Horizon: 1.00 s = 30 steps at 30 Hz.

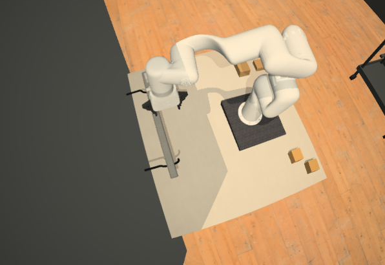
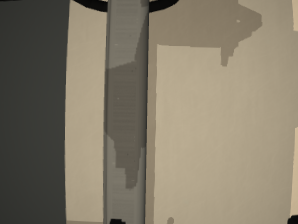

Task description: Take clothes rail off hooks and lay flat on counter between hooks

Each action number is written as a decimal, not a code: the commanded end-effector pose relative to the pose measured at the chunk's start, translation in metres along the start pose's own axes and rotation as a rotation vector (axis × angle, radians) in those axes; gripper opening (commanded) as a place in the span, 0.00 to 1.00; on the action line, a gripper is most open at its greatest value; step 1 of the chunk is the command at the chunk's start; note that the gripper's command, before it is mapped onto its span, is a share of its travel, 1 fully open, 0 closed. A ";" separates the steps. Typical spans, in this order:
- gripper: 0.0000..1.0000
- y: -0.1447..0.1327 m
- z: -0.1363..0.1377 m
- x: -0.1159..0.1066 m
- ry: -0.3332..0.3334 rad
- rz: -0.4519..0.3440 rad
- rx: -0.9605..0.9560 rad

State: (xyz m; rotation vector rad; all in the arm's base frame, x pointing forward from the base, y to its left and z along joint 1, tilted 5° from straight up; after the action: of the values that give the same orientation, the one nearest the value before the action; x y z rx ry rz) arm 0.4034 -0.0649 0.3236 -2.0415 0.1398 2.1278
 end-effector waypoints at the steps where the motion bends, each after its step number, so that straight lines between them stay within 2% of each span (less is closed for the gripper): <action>1: 1.00 -0.001 -0.008 0.000 0.004 0.000 0.000; 30: 1.00 -0.008 -0.048 0.008 0.004 0.000 0.000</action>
State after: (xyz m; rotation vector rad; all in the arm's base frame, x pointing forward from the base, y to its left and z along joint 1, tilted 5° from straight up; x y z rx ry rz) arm 0.4459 -0.0662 0.3135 -2.0418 0.1398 2.1275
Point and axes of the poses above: the point where the finger pads meet when closed, its own x axis out along the fingers, its own z axis across the jaws, y = z × x, the point moved 9 cm from there along -x, back along the fingers, and after that the axes turned 9 degrees about x, right-handed, at the moved point
